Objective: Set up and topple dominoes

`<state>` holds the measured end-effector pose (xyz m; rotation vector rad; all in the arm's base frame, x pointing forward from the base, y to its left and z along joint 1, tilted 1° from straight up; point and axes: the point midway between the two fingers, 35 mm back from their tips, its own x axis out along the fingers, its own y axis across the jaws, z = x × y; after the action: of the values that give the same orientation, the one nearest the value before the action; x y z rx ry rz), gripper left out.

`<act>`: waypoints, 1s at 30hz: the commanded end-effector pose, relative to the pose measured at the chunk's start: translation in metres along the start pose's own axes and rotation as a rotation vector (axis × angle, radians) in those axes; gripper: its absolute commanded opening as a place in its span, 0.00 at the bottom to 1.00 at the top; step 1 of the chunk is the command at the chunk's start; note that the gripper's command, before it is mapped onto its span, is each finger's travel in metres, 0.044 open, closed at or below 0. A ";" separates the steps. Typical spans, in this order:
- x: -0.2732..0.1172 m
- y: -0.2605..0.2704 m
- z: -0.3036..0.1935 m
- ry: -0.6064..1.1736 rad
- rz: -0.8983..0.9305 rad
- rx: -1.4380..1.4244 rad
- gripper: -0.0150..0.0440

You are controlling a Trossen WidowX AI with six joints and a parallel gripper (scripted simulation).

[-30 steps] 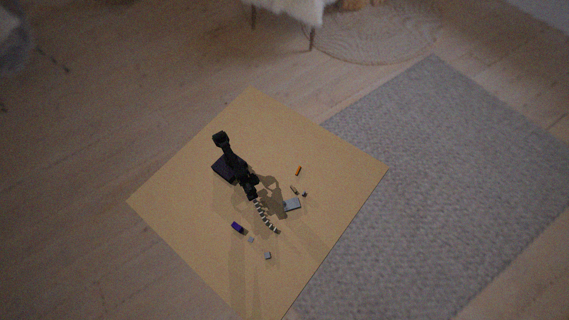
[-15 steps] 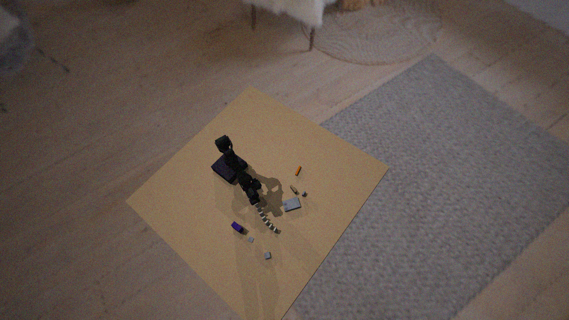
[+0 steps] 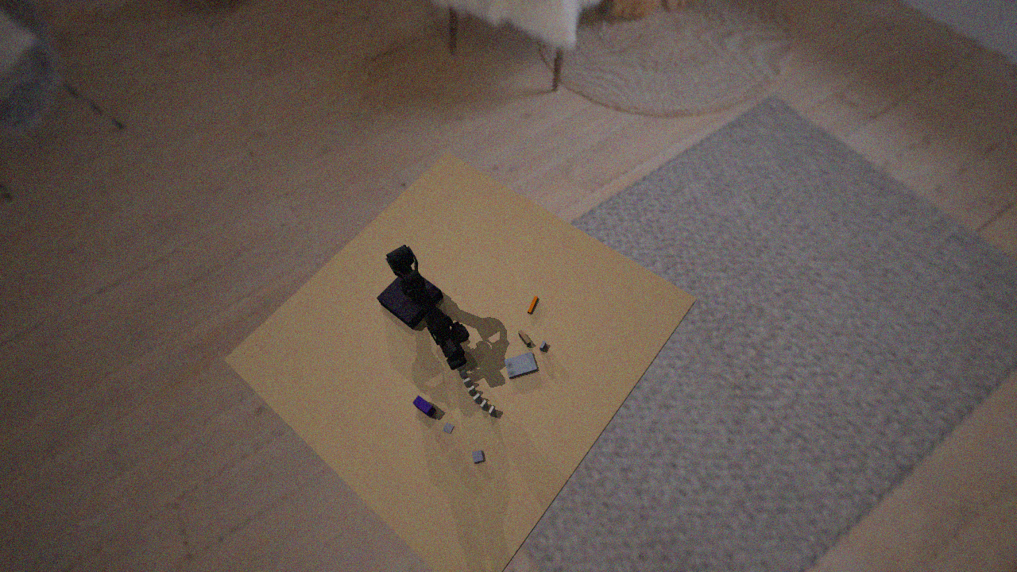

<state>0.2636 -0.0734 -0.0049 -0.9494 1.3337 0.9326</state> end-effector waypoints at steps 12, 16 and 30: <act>-0.002 -0.026 0.000 0.000 -0.005 -0.002 0.25; -0.024 -0.027 0.001 -0.001 -0.053 -0.008 0.25; -0.061 -0.048 -0.001 0.000 -0.007 -0.002 0.25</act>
<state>0.3062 -0.0904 0.0563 -0.9515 1.3301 0.9249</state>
